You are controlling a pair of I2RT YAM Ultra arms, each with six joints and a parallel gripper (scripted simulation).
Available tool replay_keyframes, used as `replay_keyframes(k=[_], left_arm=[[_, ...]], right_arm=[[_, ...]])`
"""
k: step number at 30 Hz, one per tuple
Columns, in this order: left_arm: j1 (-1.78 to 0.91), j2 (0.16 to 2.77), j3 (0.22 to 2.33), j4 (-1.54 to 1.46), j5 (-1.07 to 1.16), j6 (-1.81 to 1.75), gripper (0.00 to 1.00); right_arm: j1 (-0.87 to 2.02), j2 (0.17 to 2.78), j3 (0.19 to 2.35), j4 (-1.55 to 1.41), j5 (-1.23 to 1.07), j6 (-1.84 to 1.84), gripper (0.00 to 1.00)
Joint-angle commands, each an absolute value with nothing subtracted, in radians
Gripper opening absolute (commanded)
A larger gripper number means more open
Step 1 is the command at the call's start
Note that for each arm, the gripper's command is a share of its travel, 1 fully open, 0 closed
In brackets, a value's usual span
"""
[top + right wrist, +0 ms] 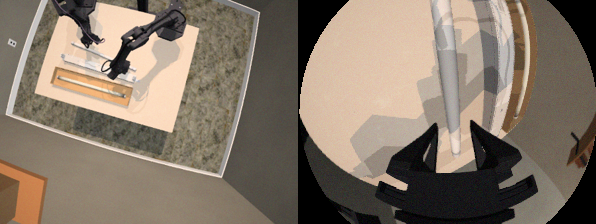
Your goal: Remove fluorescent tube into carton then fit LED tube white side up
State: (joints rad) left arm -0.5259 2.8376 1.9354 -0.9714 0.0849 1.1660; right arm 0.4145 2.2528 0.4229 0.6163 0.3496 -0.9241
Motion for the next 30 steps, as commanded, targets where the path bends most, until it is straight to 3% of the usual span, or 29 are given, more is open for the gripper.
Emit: replay_keyframes(k=[1,13,22,30], left_arm=[[-0.530,2.814,1.963,-0.982,0.101,1.169,0.11],[-0.530,2.814,1.963,-0.982,0.101,1.169,0.11],[-0.530,2.814,1.963,-0.982,0.101,1.169,0.11],[-0.530,2.814,1.963,-0.982,0.101,1.169,0.11]], right_arm=[[0.443,2.176,0.389,0.543,0.369,-0.882,0.49],[0.416,2.208,0.400,0.593,0.356,-0.891,0.49],[0.330,2.233,0.607,0.179,0.187,-1.010,0.49],[0.296,2.275,0.717,0.063,0.166,-1.027,0.49]])
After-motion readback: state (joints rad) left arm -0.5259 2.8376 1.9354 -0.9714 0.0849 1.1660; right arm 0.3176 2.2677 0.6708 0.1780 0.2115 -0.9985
